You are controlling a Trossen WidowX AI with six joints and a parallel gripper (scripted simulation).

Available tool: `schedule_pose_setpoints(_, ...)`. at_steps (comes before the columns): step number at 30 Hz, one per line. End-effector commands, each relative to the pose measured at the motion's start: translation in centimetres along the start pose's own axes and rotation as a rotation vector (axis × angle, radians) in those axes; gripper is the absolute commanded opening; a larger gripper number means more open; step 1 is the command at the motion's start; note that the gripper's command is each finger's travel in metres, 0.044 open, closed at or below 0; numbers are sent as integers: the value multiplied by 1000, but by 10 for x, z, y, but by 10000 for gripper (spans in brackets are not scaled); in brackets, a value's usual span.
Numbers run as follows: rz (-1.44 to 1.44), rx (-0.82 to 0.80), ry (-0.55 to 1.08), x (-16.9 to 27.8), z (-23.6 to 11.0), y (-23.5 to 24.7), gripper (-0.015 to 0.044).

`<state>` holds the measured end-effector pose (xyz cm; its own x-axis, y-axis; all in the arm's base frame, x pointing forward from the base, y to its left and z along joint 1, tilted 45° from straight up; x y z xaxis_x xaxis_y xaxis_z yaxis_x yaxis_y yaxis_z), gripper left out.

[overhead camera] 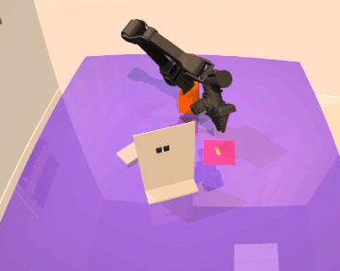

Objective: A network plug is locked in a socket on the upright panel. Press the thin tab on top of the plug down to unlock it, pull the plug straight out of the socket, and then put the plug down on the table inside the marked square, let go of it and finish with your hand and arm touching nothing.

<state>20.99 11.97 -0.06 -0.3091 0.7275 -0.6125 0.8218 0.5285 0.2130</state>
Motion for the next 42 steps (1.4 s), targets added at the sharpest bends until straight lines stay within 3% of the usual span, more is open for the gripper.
schedule_pose_setpoints(1,6,-6,-4,0,-6,4,156)
schedule_pose_setpoints(16,0,-1,-1,0,-21,11,156)
schedule_pose_setpoints(42,1,-5,0,6,-93,62,156)
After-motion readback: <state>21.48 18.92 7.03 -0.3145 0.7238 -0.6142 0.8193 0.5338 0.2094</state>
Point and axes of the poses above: the point midway between the two fingers, 35 mm back from their tips, its own z axis out along the fingers, its own y axis across the jaws, x = y × z, the point moved 8 cm from there along -z, back along the fingers, and after that the axes turned 5 degrees about z, right-handed, at the moved point
